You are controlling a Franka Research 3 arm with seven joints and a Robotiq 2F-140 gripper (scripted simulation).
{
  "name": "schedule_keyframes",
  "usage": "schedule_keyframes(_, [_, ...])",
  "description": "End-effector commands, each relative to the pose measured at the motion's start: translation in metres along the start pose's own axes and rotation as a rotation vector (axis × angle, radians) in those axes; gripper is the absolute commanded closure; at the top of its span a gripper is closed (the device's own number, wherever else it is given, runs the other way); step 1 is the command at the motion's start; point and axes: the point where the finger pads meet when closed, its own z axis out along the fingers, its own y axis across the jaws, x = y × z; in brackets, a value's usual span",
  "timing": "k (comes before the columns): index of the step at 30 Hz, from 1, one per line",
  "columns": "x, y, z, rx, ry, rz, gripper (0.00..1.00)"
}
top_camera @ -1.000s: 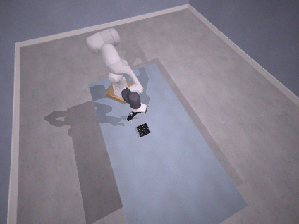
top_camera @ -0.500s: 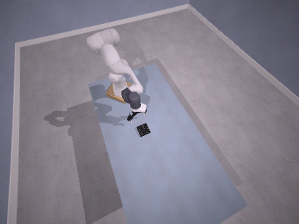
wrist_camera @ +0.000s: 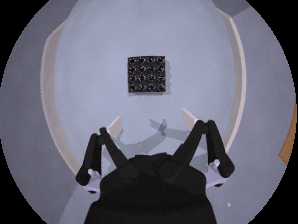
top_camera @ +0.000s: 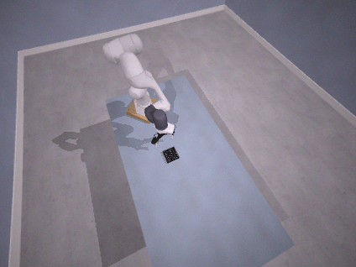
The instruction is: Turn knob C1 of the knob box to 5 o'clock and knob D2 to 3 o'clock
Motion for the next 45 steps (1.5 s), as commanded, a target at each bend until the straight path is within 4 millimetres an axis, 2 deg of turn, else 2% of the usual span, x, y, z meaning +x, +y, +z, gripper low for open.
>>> schedule_keyframes(1, [0.0, -0.001, 0.0, 0.0, 0.003, 0.001, 0.0])
schedule_keyframes(25, [0.0, -0.001, 0.0, 0.0, 0.003, 0.002, 0.0])
schedule_keyframes(27, [0.002, 0.0, -0.001, -0.001, 0.003, 0.045, 0.0])
schedule_keyframes(29, [0.007, 0.002, -0.003, -0.003, 0.004, 0.172, 0.0])
schedule_keyframes(45, [0.019, 0.006, -0.007, -0.006, 0.005, 0.449, 0.0])
